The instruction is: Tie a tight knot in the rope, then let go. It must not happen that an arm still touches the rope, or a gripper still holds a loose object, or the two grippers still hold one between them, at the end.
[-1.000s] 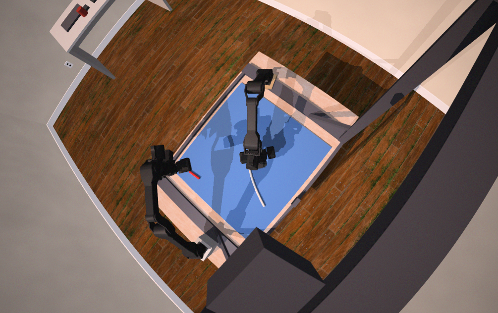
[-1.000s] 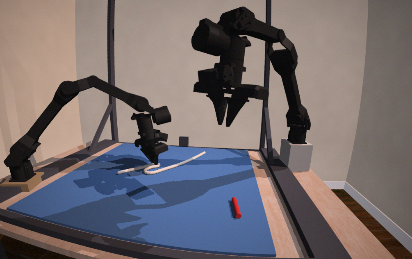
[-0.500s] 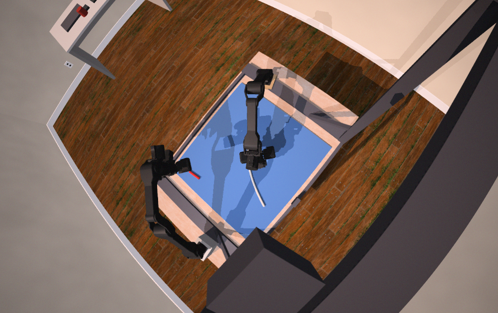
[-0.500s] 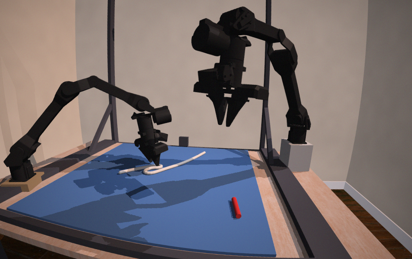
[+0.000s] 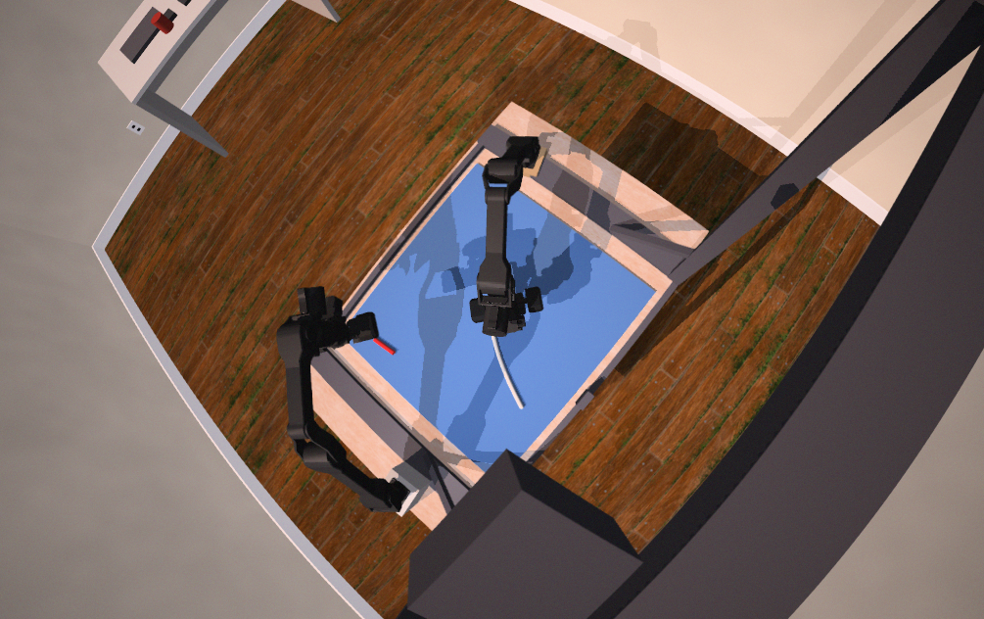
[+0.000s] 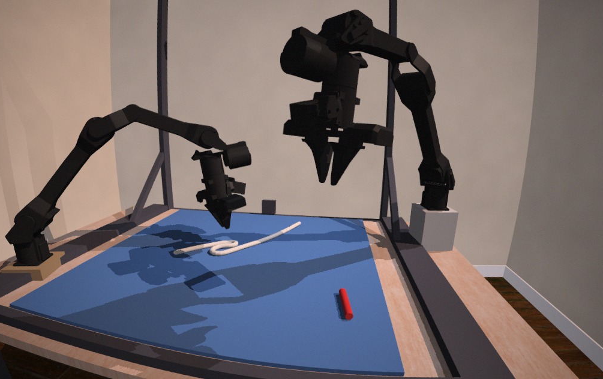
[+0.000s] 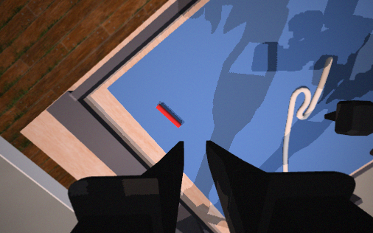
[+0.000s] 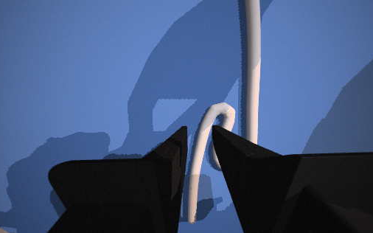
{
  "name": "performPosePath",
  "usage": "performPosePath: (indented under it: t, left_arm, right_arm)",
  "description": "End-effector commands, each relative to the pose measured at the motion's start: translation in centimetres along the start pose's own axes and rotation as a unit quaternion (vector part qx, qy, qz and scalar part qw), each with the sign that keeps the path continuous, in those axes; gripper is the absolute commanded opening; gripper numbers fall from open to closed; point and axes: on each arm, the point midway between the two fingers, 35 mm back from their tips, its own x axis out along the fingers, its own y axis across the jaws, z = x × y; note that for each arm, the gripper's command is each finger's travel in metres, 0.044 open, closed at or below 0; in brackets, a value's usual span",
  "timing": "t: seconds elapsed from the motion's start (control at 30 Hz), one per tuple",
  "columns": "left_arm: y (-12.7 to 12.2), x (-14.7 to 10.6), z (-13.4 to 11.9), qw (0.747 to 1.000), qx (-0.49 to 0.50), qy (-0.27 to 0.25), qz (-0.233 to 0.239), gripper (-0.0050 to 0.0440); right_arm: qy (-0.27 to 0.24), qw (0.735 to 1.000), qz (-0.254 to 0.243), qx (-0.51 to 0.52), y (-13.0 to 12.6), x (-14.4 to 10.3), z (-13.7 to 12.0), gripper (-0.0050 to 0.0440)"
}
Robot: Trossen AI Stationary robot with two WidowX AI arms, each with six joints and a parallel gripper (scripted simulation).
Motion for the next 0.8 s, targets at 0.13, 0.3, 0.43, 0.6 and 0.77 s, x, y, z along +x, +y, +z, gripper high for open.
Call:
performPosePath:
  t: [0.13, 0.3, 0.43, 0.6, 0.77]
  left_arm:
    - [-0.1, -1.7, 0.2, 1.0, -0.003, -0.021, -0.005, 0.01]
    - [-0.1, -1.7, 0.2, 1.0, -0.003, -0.021, -0.005, 0.01]
    - [-0.1, -1.7, 0.2, 1.0, -0.003, -0.021, -0.005, 0.01]
    - [-0.1, -1.7, 0.2, 1.0, -0.003, -0.021, -0.005, 0.01]
    - [-0.1, -1.7, 0.2, 1.0, -0.003, -0.021, -0.005, 0.01]
  right_arm:
    - [-0.019, 1.0, -0.005, -0.001, -0.2, -3.4, 0.9, 0.01]
    - [-0.019, 1.0, -0.005, -0.001, -0.3, -4.4, 1.0, 0.01]
    - [-0.019, 1.0, -0.005, -0.001, -0.3, -5.8, 1.2, 0.01]
    - [-0.019, 1.0, -0.005, -0.001, -0.4, -6.7, 1.3, 0.01]
    - [-0.019, 1.0, -0.005, -0.001, -0.4, -6.8, 1.3, 0.01]
